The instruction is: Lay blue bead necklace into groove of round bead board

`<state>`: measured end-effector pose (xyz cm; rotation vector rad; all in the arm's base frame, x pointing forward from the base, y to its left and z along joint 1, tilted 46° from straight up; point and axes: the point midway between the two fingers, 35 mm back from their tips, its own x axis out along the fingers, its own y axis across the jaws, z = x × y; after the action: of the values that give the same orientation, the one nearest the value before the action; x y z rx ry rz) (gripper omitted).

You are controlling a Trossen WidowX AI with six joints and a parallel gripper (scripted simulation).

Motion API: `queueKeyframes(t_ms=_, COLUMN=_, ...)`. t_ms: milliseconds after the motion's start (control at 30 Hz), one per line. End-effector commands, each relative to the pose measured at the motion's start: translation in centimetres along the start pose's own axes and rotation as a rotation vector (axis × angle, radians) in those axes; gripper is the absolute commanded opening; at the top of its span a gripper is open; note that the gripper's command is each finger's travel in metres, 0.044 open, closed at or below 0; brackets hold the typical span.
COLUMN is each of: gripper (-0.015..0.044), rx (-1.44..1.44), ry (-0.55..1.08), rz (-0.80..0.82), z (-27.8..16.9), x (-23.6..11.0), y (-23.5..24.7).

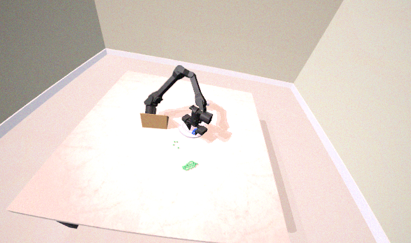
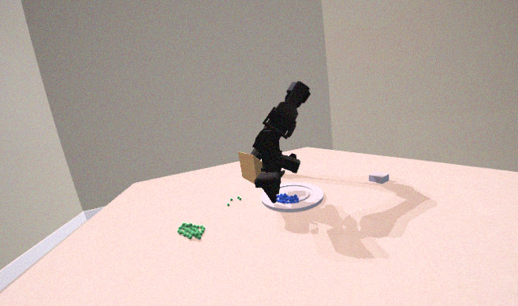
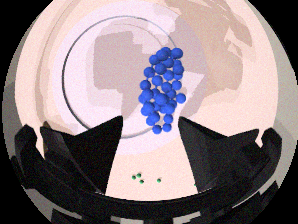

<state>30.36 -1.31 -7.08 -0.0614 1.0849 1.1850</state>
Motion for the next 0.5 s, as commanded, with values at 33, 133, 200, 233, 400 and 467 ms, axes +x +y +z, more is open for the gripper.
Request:
queueKeyframes(t_ms=33, gripper=0.01, rx=0.0, ry=-0.001, rz=-0.001, z=0.0, x=-0.08, y=-0.04)
queueKeyframes(t_ms=133, gripper=0.0021, rx=0.0, ry=-0.001, rz=-0.001, z=0.0, x=-0.08, y=-0.04)
queueKeyframes(t_ms=200, gripper=0.0008, rx=0.0, ry=-0.001, rz=-0.001, z=0.0, x=-0.08, y=-0.04)
queueKeyframes(t_ms=233, gripper=0.0001, rx=0.0, ry=-0.001, rz=-0.001, z=0.0, x=-0.08, y=-0.04)
queueKeyframes(t_ms=400, gripper=0.0, rx=0.0, ry=-0.001, rz=-0.001, z=0.0, x=-0.08, y=-0.04)
queueKeyframes(t_ms=467, gripper=0.0, rx=0.0, ry=-0.001, rz=-0.001, z=0.0, x=-0.08, y=-0.04)
